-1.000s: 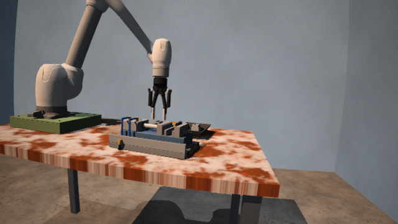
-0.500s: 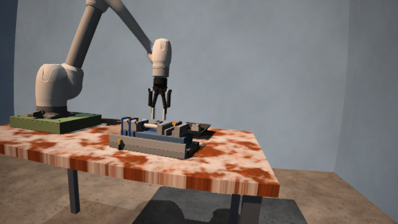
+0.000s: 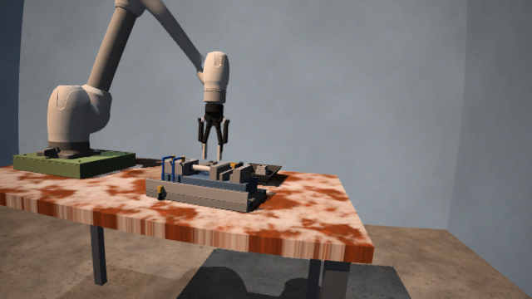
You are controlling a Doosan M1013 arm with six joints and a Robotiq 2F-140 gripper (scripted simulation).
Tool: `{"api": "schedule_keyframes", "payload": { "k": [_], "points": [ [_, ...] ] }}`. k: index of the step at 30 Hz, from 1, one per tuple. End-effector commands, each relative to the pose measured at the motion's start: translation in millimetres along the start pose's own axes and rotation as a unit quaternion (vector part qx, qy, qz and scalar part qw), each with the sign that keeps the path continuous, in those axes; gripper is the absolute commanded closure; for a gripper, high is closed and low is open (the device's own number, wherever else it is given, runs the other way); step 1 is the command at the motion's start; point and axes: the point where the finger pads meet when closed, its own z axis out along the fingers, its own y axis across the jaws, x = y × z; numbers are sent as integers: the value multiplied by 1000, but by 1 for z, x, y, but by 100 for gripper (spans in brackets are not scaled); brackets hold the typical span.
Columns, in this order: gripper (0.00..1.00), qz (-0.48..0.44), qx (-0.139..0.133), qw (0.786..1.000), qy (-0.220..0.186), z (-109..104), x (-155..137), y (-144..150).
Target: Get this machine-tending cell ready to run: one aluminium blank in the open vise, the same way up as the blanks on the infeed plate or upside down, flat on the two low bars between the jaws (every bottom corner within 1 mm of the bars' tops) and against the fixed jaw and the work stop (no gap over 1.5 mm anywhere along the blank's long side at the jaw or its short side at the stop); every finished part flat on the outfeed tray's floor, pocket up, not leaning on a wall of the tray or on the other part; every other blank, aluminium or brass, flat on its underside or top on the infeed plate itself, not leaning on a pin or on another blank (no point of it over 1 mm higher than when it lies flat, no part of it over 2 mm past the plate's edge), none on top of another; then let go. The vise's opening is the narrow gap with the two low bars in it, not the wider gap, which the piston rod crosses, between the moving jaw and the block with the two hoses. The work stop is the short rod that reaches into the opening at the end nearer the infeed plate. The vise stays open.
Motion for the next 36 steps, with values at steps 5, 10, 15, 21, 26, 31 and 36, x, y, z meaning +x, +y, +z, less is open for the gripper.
{"api": "schedule_keyframes", "payload": {
  "k": [5,10,15,21,26,31,36],
  "points": [
    [60,-1,-1,1000,0,3,-2,2],
    [60,-1,-1,1000,0,4,-2,2],
    [60,-1,-1,1000,0,6,-2,2],
    [60,-1,-1,1000,0,8,-2,2],
    [60,-1,-1,1000,0,11,-2,2],
    [60,-1,-1,1000,0,13,-2,2],
    [60,-1,-1,1000,0,16,-2,2]
  ]
}}
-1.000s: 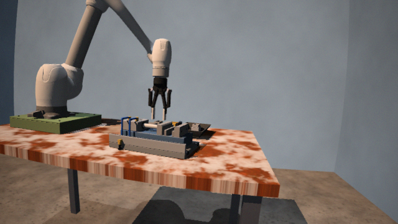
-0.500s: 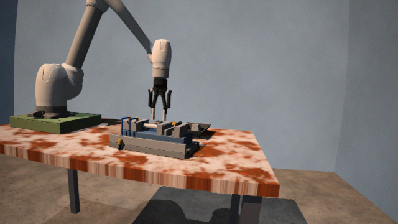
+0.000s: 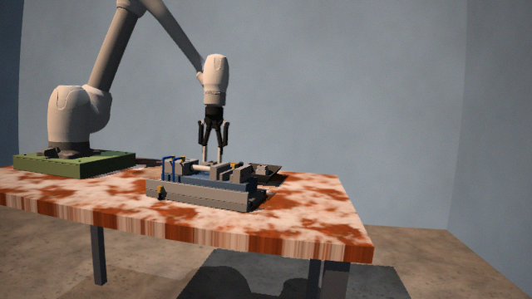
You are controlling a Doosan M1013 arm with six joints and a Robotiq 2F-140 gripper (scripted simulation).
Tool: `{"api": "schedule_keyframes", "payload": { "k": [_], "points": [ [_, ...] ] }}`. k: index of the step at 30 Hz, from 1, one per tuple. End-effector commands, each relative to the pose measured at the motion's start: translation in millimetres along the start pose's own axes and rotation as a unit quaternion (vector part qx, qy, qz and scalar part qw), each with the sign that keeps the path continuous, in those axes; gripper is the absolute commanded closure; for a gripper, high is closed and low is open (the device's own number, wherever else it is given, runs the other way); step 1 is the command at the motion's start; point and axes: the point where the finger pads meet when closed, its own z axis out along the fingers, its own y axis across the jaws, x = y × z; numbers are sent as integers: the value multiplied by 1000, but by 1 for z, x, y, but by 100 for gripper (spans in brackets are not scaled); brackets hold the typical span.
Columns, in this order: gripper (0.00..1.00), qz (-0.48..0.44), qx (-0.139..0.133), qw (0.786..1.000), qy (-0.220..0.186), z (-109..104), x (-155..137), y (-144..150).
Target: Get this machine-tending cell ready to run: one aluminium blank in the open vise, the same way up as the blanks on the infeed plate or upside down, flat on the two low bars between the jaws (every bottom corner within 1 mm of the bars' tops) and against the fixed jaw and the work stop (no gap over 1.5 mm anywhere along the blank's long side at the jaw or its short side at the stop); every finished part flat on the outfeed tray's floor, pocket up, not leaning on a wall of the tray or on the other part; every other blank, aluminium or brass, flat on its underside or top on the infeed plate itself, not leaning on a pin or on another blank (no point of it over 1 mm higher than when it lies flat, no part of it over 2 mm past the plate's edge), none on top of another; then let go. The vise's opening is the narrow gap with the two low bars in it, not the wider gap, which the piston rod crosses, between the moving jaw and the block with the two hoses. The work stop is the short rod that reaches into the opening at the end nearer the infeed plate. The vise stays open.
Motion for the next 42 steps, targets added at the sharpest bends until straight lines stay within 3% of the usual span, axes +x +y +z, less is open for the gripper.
{"api": "schedule_keyframes", "payload": {
  "k": [1,42],
  "points": [
    [60,-1,-3,1000,1,5,-1,3],
    [60,-1,-3,1000,1,8,-1,3]
  ]
}}
